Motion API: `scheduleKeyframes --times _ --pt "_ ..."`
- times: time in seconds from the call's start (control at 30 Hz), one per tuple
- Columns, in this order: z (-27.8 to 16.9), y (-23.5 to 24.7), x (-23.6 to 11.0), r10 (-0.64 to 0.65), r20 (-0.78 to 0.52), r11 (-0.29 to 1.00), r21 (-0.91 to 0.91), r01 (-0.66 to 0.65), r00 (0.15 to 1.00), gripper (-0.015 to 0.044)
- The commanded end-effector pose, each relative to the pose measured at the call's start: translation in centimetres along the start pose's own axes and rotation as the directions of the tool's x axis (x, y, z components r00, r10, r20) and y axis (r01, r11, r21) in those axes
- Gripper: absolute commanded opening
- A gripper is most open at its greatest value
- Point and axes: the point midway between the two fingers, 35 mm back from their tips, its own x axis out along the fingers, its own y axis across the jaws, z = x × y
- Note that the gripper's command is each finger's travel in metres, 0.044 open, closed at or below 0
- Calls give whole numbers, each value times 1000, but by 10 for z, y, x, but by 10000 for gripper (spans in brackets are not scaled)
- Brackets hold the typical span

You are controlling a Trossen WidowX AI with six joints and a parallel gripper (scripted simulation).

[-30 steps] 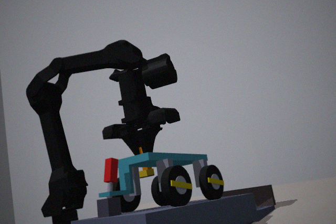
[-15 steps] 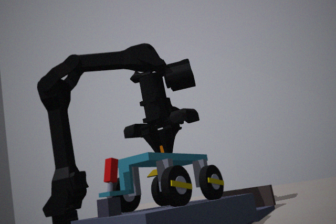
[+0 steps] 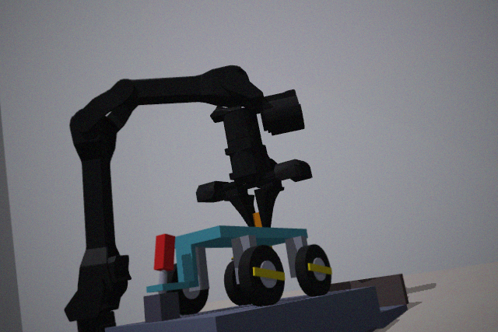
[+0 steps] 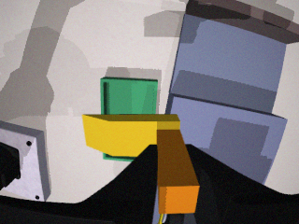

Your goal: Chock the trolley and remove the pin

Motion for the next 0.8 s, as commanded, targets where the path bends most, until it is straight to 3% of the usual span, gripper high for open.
scheduleKeyframes --times 0.0,0.37,0.77 --pt "1 -1 -2 1 -11 989 -145 -2 1000 0" --pt "2 -1 -2 8 -39 862 -506 -26 999 0" --pt "4 -1 -2 7 -69 579 -813 -60 998 0"
